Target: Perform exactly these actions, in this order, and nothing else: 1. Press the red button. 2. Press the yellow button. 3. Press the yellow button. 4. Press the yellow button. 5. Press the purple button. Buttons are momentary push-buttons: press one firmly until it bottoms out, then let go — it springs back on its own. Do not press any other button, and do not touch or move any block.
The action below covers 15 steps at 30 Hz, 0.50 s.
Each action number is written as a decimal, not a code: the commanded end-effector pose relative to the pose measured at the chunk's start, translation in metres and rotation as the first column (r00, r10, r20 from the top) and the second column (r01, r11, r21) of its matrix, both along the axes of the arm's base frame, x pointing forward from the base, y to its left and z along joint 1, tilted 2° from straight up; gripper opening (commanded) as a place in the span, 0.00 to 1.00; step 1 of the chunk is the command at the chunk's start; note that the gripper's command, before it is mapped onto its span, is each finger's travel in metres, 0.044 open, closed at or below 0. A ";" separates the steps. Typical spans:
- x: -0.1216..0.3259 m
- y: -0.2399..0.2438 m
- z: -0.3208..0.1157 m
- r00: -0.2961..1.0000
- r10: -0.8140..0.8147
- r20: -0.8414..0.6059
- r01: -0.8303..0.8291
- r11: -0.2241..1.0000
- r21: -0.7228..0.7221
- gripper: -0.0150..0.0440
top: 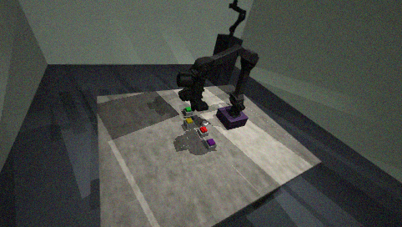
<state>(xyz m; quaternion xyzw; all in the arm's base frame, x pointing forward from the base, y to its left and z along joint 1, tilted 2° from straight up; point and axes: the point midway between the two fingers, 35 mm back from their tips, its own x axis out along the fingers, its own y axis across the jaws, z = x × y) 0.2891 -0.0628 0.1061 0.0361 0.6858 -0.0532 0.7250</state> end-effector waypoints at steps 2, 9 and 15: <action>0.000 0.058 -0.001 1.000 0.015 -0.009 -0.015 1.000 0.007 0.29; -0.022 0.152 -0.004 1.000 0.015 -0.011 -0.015 1.000 0.014 0.29; -0.030 0.171 -0.007 1.000 0.015 -0.011 -0.015 1.000 0.016 0.29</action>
